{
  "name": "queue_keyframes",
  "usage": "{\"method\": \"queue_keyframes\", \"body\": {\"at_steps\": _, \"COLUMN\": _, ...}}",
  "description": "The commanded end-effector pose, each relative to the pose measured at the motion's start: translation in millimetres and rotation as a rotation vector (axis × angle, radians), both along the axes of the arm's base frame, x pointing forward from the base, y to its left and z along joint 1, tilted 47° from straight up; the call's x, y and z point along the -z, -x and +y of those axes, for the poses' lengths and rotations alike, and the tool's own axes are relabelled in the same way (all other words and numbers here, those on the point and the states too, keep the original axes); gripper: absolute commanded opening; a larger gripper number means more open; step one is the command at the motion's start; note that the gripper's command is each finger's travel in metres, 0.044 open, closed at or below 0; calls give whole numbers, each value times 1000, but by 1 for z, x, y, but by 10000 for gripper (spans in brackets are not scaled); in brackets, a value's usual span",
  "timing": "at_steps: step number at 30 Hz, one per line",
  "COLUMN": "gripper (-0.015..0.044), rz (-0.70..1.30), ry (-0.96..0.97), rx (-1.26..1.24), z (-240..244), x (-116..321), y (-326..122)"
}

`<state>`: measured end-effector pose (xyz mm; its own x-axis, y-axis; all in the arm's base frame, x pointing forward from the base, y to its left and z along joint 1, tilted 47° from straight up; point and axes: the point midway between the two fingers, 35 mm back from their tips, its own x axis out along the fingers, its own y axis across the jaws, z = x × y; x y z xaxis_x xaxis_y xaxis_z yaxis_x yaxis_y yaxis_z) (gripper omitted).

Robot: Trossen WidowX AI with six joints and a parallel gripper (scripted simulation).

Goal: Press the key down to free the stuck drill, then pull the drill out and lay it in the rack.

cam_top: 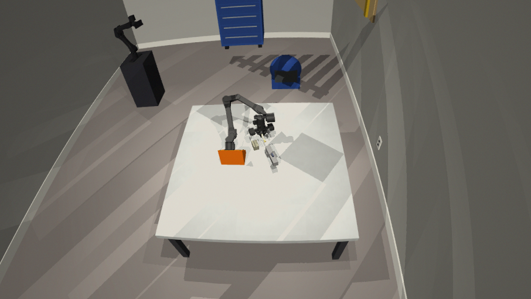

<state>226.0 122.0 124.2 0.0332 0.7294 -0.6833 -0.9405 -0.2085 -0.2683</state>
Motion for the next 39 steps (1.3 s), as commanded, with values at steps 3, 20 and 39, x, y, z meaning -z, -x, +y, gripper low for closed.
{"method": "queue_keyframes", "body": {"at_steps": 3, "gripper": 0, "rz": -8, "ry": -2, "rx": -2, "z": 0, "x": -2, "y": 0}}
{"method": "queue_keyframes", "body": {"at_steps": 20, "gripper": 0, "rz": -7, "ry": -2, "rx": -2, "z": -3, "x": -2, "y": 27}}
{"method": "queue_keyframes", "body": {"at_steps": 39, "gripper": 0, "rz": -5, "ry": -2, "rx": -2, "z": -6, "x": 0, "y": 55}}
